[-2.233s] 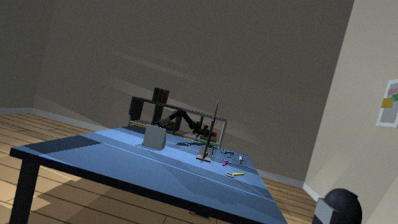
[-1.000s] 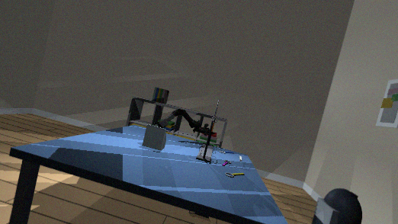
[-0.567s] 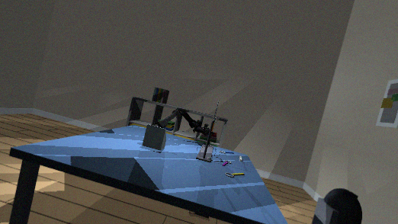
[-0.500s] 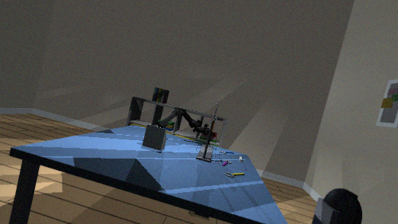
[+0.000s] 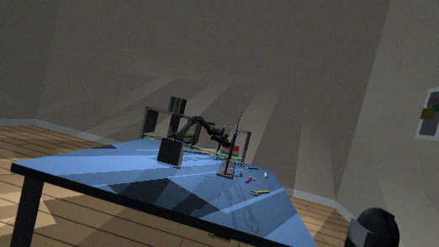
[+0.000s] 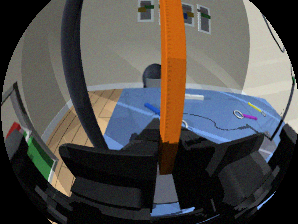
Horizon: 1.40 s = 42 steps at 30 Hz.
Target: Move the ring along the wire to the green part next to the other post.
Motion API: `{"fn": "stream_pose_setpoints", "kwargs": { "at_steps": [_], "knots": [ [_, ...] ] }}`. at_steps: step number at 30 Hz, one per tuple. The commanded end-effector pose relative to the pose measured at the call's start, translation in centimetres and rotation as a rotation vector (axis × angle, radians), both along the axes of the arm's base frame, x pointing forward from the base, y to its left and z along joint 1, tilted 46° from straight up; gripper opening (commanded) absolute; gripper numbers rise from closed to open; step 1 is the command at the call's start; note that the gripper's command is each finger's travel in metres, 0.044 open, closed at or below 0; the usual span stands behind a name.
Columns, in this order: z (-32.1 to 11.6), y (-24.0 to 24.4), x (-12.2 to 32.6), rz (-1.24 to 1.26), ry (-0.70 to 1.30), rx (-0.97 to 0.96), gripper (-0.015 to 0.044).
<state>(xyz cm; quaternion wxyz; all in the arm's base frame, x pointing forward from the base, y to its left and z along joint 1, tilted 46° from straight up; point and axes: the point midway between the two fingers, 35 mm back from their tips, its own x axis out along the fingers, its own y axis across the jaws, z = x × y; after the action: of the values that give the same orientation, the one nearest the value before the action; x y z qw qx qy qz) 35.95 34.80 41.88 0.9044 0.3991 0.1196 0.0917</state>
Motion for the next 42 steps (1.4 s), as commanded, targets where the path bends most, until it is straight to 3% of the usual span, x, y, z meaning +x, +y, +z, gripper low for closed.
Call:
{"fn": "stream_pose_setpoints", "kwargs": {
  "at_steps": [1, 13, 23, 42],
  "knots": [
    [-0.5, -0.6, -0.8, 0.050, 0.053, -0.008, -0.0150],
    [-1.0, -2.5, -3.2, 0.199, 0.192, -0.050, -0.0150],
    [-2.3, -3.7, -3.1, 0.194, 0.198, -0.121, -0.0150],
    [-5.6, -8.3, -2.6, 0.151, 0.199, -0.453, -0.0150]
  ]
}}
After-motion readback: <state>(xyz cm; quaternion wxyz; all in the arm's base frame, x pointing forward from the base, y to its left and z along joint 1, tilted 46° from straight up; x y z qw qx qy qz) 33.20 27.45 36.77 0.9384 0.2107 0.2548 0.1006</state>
